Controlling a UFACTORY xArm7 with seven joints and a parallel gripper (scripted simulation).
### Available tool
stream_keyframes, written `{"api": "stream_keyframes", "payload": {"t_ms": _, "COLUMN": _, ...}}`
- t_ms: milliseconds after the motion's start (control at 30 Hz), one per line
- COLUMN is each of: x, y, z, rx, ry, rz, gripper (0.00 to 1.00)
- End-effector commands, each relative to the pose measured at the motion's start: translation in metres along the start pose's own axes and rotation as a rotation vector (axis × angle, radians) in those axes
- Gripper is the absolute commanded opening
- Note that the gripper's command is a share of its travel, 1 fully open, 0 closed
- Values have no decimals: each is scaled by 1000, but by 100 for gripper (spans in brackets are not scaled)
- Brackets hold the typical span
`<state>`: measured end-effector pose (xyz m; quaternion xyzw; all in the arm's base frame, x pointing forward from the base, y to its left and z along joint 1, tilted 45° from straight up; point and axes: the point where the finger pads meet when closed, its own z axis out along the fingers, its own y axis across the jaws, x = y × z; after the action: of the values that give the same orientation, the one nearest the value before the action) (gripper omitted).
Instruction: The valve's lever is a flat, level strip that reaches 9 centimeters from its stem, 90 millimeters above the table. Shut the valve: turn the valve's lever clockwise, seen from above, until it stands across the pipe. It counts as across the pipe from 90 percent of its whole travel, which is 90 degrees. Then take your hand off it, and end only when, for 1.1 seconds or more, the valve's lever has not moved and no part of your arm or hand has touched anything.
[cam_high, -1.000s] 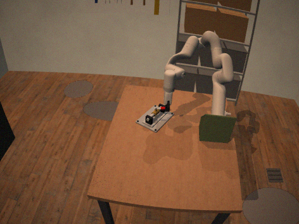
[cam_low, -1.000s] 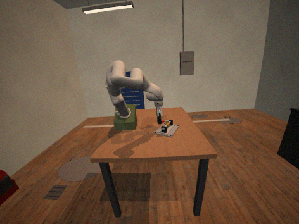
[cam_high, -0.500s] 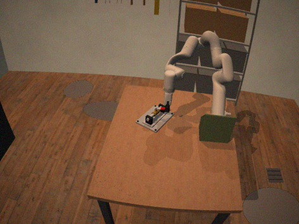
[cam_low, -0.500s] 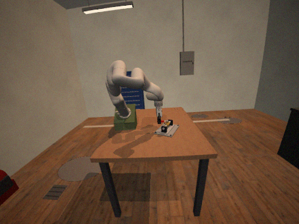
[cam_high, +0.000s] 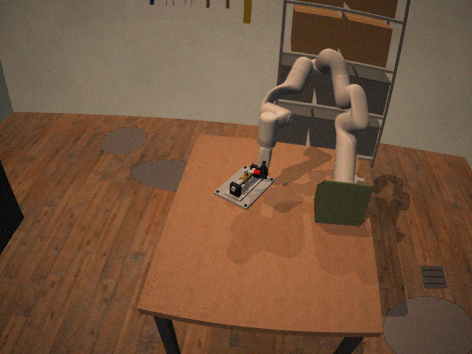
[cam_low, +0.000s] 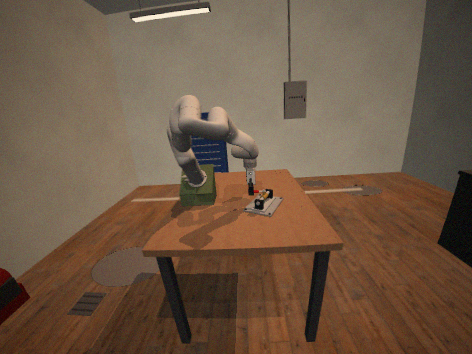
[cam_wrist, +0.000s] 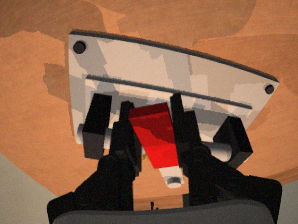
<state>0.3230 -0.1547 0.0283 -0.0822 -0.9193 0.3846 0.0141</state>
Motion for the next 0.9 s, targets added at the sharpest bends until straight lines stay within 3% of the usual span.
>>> {"api": "stream_keyframes", "payload": {"t_ms": 0, "x": -1, "y": 6, "z": -2, "rx": -9, "ry": -6, "rz": 17, "gripper": 0}}
{"api": "stream_keyframes", "payload": {"t_ms": 867, "x": -2, "y": 17, "z": -2, "rx": -9, "ry": -5, "rz": 164, "gripper": 0}}
